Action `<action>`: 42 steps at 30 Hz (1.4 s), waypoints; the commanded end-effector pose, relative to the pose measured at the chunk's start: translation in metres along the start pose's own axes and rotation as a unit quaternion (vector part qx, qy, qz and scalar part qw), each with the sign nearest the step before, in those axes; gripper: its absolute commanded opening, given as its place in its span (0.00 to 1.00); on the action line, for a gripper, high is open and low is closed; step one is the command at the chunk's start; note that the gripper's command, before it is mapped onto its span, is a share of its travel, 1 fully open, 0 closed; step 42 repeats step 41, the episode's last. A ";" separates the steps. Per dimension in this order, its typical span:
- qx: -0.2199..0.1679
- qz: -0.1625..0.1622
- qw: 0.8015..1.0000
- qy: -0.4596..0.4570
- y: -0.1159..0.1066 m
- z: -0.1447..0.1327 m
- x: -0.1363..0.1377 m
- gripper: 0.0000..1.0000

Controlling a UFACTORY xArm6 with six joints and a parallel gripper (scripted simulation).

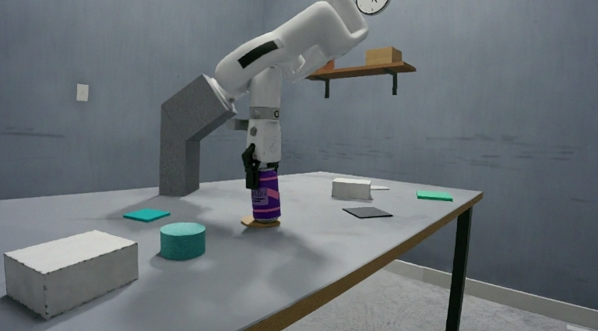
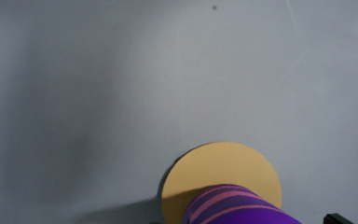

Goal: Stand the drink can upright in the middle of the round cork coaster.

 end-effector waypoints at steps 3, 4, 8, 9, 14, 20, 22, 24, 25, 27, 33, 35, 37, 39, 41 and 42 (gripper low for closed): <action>-0.001 0.001 1.000 0.000 -0.001 -0.001 -0.001 1.00; -0.001 0.001 1.000 0.000 -0.001 -0.001 -0.001 1.00; -0.001 0.001 1.000 0.000 -0.001 -0.001 -0.001 1.00; -0.001 0.001 1.000 0.000 -0.001 -0.001 -0.001 1.00; -0.001 0.001 1.000 0.000 -0.001 -0.001 -0.001 1.00; -0.001 0.001 1.000 0.000 -0.001 -0.001 -0.001 1.00; -0.002 0.001 1.000 0.000 -0.007 -0.001 -0.001 1.00; -0.002 0.000 1.000 0.000 -0.023 -0.001 -0.001 1.00; -0.002 0.000 1.000 0.000 -0.023 -0.001 -0.001 1.00; -0.002 0.000 1.000 0.000 -0.034 -0.001 -0.001 1.00; -0.002 0.000 1.000 0.000 -0.094 0.000 0.000 1.00; -0.001 0.001 1.000 0.000 -0.100 0.000 0.000 1.00; -0.001 0.001 1.000 0.000 -0.100 0.000 0.000 1.00; -0.001 0.001 1.000 0.000 -0.100 0.000 0.000 1.00; -0.001 0.001 1.000 0.000 -0.100 0.000 0.000 1.00; -0.001 0.001 1.000 0.000 -0.100 0.000 0.000 1.00</action>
Point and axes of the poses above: the point where the finger pads meet when closed, its own y axis out along the fingers, its own x axis across the jaws, z = x × y, the point moved 5 cm from there along -y, back along the fingers, and after that the axes turned 5 degrees about y, right-handed, at the moved point
